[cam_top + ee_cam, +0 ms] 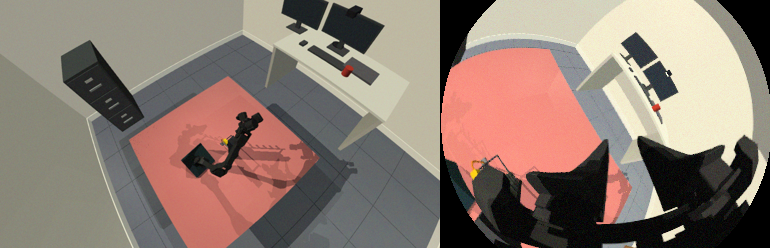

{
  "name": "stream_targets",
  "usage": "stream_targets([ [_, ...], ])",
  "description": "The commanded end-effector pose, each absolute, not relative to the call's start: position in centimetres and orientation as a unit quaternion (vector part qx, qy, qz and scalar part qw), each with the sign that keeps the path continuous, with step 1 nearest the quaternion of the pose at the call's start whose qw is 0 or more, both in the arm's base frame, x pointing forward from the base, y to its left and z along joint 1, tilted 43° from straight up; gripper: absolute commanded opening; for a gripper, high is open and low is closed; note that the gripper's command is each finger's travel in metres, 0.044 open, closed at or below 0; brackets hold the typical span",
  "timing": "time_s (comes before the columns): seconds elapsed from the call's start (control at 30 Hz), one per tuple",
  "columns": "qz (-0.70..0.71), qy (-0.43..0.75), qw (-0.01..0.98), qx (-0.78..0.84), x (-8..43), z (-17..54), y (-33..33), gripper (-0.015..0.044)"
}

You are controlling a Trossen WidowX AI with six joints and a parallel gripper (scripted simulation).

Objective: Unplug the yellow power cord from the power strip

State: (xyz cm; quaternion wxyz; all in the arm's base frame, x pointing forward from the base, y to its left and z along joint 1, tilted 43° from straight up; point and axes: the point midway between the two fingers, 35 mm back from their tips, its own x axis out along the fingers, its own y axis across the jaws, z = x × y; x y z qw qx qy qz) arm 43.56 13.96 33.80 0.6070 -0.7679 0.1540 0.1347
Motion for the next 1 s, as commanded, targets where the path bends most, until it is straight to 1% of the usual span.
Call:
stream_targets([
  [0.0,0.162,0.165,0.602,-0.764,43.1,31.7,15.3,0.0160],
  [0.13,0.217,0.246,0.573,-0.751,41.6,25.4,15.4,0.0160],
  [0.27,0.262,0.334,0.529,-0.735,38.9,19.6,14.9,0.0160],
  [0.5,0.302,0.498,0.404,-0.705,31.9,11.5,12.1,0.0160],
  [0.63,0.296,0.580,0.312,-0.692,27.6,9.2,9.8,0.0160],
  [0.7,0.290,0.603,0.280,-0.688,26.3,8.9,9.0,0.0160],
  [0.97,0.289,0.606,0.276,-0.688,26.2,8.9,8.9,0.0160],
])
